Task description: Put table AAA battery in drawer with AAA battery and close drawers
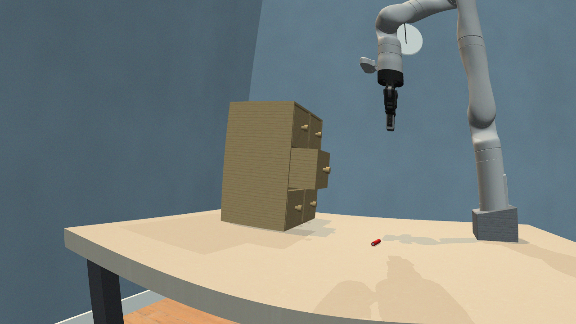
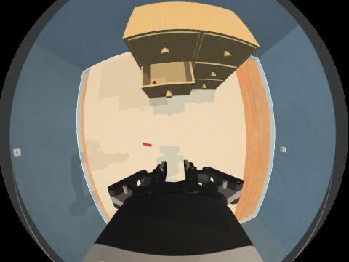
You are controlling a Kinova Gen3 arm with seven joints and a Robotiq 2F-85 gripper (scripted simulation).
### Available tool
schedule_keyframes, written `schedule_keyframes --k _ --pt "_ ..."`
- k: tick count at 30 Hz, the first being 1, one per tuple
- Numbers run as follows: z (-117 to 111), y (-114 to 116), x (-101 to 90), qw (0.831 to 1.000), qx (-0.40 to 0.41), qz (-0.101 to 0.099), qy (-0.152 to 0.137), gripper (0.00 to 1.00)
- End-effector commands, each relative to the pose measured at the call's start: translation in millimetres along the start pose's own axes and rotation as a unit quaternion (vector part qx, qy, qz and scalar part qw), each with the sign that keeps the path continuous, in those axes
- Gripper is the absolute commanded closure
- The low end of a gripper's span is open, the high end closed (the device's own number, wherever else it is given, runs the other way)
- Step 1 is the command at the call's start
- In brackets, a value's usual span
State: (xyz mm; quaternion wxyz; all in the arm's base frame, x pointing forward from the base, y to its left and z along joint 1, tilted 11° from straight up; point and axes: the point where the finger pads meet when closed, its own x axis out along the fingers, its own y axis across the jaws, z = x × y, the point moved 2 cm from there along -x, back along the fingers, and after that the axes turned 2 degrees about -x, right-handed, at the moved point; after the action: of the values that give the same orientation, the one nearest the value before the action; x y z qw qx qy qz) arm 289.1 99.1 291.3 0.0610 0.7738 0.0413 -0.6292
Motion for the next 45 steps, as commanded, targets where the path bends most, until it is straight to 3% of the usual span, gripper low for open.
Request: schedule_keyframes --k 1,23,24,45 --pt "0.3 -1.5 -0.1 1.0 -0.003 -0.004 -0.005 0.67" --pt "0.3 -1.5 -0.1 1.0 -0.003 -0.004 -0.005 0.67" --pt "0.3 -1.5 -0.1 1.0 -0.003 -0.004 -0.005 0.0" --pt "0.3 -1.5 -0.2 1.0 -0.003 -0.004 -0.005 0.0"
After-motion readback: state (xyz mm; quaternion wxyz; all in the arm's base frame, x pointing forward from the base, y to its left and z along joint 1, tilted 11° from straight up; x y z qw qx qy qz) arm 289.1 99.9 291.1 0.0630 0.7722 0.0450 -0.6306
